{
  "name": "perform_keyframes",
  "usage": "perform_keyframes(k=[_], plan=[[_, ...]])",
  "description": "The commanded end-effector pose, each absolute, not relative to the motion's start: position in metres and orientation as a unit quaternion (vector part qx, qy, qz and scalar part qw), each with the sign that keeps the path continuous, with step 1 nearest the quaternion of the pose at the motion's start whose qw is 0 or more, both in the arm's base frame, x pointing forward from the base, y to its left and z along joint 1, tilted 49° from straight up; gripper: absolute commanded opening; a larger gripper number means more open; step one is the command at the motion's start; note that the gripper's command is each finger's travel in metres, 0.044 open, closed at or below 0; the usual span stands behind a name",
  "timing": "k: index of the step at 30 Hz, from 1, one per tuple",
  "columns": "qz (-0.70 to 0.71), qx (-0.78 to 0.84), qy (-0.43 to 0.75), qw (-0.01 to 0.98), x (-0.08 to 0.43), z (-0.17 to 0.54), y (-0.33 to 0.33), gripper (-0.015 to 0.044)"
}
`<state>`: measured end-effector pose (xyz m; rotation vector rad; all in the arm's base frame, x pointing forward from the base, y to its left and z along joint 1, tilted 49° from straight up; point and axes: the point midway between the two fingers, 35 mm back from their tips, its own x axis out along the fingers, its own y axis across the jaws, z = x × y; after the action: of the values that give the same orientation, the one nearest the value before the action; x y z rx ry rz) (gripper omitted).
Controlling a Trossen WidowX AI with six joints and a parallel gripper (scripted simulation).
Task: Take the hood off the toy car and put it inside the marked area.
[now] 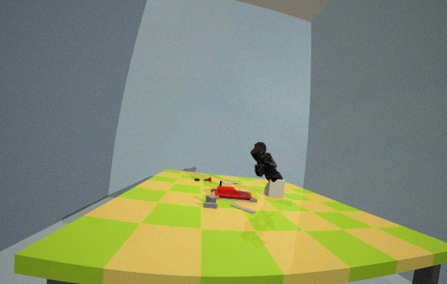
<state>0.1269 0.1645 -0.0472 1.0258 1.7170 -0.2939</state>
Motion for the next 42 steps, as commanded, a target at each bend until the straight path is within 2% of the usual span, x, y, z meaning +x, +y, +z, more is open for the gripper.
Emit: perform_keyframes(k=[1,22,42], plan=[[-0.158,0.393,0.707,0.567,0.154,-0.051,0.16,0.044],[-0.297,0.154,0.67,0.663,0.258,-0.053,0.115,0.044],[-0.366,-0.133,0.652,0.65,0.34,-0.028,0.059,0.044]])
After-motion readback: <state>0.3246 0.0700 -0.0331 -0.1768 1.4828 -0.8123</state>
